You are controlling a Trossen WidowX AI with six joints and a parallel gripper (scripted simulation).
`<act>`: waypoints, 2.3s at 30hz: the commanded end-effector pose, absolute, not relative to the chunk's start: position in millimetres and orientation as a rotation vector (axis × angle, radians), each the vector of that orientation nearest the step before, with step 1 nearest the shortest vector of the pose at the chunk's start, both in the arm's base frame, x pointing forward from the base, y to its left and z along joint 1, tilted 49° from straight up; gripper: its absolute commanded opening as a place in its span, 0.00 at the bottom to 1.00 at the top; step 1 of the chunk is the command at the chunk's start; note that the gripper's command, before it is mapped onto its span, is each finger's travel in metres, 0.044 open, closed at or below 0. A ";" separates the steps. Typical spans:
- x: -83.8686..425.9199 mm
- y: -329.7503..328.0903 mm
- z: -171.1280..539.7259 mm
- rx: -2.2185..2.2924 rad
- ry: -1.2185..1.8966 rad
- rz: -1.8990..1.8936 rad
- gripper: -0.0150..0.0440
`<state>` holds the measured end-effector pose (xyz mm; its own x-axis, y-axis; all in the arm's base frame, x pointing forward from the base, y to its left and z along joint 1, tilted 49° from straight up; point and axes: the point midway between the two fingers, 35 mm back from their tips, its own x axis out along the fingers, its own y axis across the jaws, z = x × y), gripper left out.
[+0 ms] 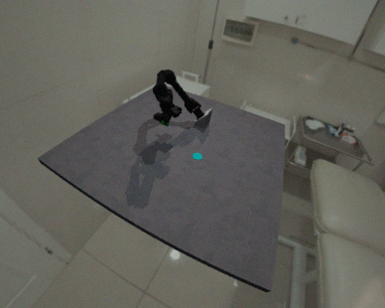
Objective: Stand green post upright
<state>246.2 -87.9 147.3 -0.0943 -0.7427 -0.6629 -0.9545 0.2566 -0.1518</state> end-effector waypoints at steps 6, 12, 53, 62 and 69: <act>246.4 -66.0 168.0 -1.544 1.888 0.421 0.29; 245.5 -57.9 176.0 -1.549 1.889 0.419 0.29; 310.9 5.1 122.1 -1.485 1.850 0.372 0.29; 322.8 19.7 109.1 -1.472 1.852 0.356 0.29; 331.1 31.3 98.1 -1.461 1.854 0.342 0.29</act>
<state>327.1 25.5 103.0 -0.0768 -0.7269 -0.6824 -0.9257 0.3063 -0.2221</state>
